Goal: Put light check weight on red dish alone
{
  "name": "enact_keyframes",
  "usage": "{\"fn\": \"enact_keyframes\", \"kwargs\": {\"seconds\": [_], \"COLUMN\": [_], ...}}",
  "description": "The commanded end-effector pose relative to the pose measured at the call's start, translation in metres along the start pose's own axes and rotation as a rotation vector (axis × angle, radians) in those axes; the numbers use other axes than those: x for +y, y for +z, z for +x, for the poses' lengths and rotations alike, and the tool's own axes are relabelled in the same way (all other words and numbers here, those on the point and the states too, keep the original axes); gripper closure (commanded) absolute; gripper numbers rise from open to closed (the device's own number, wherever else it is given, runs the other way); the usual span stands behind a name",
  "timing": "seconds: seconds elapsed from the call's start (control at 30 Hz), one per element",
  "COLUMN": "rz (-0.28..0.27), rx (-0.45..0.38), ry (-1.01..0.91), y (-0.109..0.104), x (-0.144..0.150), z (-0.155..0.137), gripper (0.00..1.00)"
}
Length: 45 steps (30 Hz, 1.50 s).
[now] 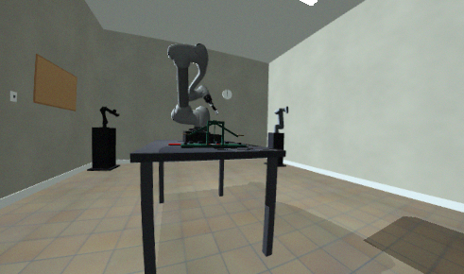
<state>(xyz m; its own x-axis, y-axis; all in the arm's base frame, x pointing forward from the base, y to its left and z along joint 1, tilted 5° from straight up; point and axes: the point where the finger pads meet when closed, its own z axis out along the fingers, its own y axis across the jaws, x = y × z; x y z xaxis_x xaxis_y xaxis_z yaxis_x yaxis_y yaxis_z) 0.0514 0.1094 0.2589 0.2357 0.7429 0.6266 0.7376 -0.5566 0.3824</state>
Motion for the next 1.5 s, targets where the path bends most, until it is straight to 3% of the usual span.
{"fn": "enact_keyframes", "kwargs": {"seconds": [0.0,0.83,1.1,1.47], "rz": [0.000,-0.005,-0.021,-0.079], "rx": [0.000,-0.007,-0.028,-0.101], "ry": [0.000,0.019,0.080,0.295], "y": [0.000,0.003,0.011,0.042], "x": [0.000,0.001,0.003,0.013], "z": [0.000,0.000,0.001,0.002], "gripper": [0.00,0.00,0.00,0.00]}}
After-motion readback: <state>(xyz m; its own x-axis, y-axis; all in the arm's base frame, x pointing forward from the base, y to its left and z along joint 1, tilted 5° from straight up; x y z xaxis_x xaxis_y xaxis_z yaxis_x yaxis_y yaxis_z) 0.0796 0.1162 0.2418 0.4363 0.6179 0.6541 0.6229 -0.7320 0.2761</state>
